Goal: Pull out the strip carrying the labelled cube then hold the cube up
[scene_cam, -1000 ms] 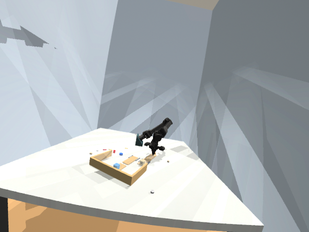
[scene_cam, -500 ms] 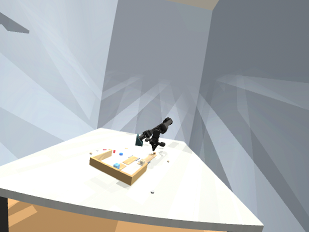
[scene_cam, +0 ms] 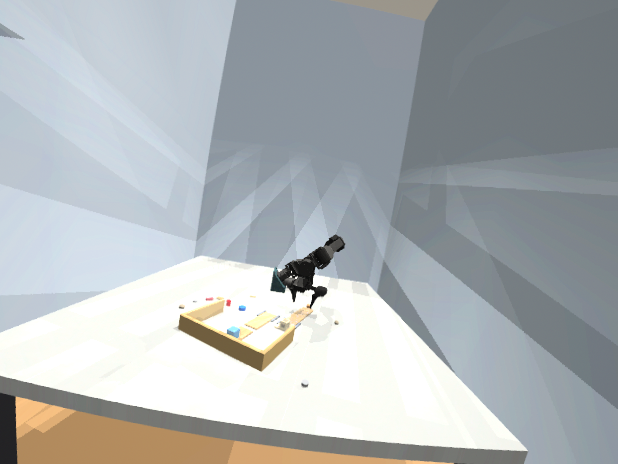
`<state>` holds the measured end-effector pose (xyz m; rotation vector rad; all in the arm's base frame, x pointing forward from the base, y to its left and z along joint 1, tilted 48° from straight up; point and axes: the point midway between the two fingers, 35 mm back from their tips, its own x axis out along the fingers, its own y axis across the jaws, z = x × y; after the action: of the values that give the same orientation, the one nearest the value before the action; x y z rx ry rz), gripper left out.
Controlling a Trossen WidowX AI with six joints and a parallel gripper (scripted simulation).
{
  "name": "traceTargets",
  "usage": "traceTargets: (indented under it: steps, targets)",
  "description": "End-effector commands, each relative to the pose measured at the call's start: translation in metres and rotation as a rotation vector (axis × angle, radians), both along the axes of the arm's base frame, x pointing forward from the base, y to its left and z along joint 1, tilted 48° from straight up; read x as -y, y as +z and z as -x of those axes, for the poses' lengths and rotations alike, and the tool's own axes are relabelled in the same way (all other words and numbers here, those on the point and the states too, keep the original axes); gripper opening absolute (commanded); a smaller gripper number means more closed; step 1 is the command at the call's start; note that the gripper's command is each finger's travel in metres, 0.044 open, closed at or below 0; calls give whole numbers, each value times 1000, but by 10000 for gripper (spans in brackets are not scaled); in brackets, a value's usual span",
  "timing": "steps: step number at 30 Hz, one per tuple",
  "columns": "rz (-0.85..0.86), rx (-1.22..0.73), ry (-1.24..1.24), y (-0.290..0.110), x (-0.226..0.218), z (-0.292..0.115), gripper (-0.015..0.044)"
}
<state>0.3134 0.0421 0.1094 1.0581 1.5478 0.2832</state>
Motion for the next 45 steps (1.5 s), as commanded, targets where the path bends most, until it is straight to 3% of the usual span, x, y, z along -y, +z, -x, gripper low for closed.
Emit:
traceTargets:
  steps: [1,39,45]
  targets:
    - [3,9,3,-2,7,-13,440]
    - [8,17,3,-26,69,-136,440]
    - [8,17,2,-31,65,-137,282]
